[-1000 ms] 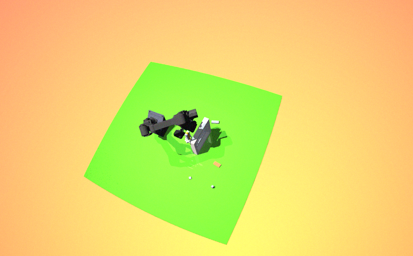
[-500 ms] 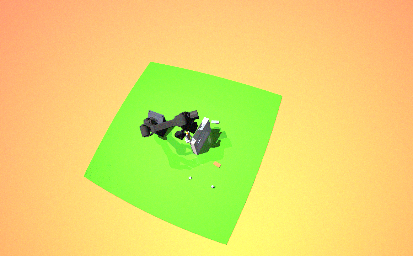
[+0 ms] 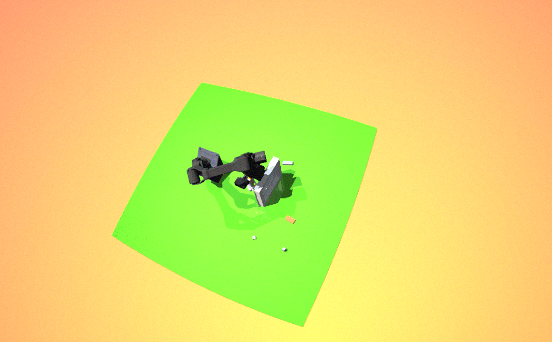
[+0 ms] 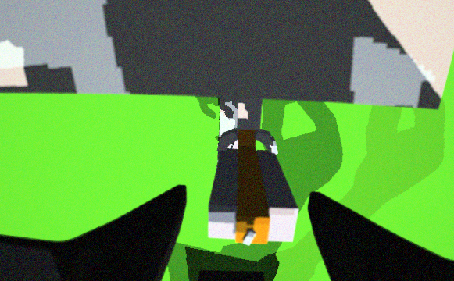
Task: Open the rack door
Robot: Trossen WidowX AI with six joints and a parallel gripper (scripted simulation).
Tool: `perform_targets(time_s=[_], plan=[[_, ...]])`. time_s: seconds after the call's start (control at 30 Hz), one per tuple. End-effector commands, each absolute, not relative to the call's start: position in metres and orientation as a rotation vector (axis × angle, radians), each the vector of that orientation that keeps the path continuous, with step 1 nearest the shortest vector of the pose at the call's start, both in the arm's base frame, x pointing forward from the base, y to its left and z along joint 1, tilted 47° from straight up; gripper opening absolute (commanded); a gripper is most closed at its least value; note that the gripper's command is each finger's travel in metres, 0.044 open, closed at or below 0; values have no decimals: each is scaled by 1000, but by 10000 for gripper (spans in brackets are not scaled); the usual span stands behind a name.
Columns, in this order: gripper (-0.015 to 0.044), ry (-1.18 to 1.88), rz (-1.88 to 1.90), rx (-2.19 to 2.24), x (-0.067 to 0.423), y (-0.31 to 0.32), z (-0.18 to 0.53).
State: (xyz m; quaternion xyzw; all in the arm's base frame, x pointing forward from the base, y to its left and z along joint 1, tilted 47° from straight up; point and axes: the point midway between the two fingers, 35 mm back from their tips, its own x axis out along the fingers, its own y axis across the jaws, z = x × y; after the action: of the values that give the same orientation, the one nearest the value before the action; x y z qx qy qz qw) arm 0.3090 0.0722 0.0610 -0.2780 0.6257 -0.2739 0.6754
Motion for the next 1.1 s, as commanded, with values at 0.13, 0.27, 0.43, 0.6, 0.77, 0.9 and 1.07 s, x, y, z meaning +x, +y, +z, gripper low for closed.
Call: perform_targets(time_s=[0.13,0.27,0.43,0.6,0.77,0.9,1.07], plan=[[296,1409,-614,-636,308,62,52],[296,1408,-615,-636,308,57,47],[296,1408,-616,-637,308,51,42],[218,1408,-616,-637,308,50,42],[106,1408,-616,-637,308,50,42],[79,1408,-616,-637,308,50,42],[46,1408,-616,-637,308,50,42]])
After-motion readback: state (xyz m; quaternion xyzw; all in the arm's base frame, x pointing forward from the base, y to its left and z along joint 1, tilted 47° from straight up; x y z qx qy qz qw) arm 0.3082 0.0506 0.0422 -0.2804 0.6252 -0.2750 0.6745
